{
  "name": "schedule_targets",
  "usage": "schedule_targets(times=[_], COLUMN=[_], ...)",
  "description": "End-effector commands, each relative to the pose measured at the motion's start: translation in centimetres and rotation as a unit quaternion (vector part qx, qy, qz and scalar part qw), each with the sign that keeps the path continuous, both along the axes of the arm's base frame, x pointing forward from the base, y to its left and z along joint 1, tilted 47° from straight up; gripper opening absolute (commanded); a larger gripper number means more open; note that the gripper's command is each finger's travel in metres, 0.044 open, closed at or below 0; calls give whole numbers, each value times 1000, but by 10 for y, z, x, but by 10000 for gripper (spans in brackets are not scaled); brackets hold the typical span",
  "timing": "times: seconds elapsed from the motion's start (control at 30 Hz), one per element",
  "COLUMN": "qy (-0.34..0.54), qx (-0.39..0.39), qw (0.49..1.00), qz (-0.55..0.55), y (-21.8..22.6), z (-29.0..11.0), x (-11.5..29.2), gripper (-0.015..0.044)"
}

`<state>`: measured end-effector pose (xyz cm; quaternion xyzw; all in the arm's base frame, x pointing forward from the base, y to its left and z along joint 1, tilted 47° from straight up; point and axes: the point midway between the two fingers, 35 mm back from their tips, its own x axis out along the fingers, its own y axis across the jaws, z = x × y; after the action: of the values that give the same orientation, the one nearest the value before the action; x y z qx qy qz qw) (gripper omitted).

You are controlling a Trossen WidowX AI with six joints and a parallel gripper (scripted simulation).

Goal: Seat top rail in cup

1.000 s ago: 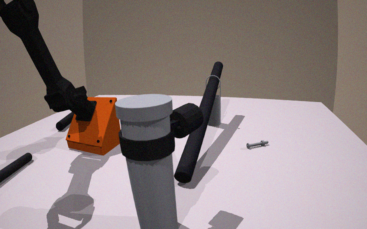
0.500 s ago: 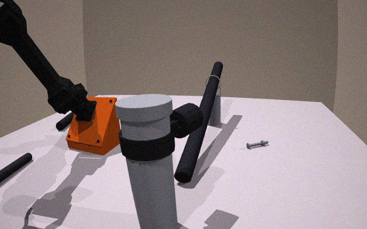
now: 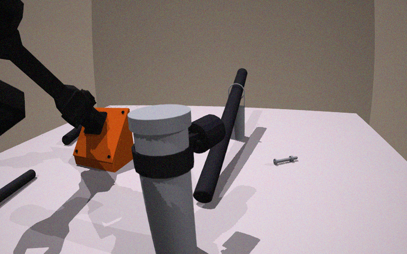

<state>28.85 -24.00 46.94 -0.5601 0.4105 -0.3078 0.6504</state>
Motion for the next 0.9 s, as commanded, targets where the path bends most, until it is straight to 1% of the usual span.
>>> schedule_targets(times=[0.0,0.23,0.4,0.6,0.7,0.87], qy=[-10,-15,-12,-7,-10,-24], qx=[69,175,243,294,305,302], qw=[997,981,968,955,952,953], qz=[34,84,66,28,6,-16], y=[30,104,159,228,266,312], z=[-44,-113,-169,-235,-269,-309], x=[43,105,118,113,99,70], gripper=[440,440,440,440,440,440])
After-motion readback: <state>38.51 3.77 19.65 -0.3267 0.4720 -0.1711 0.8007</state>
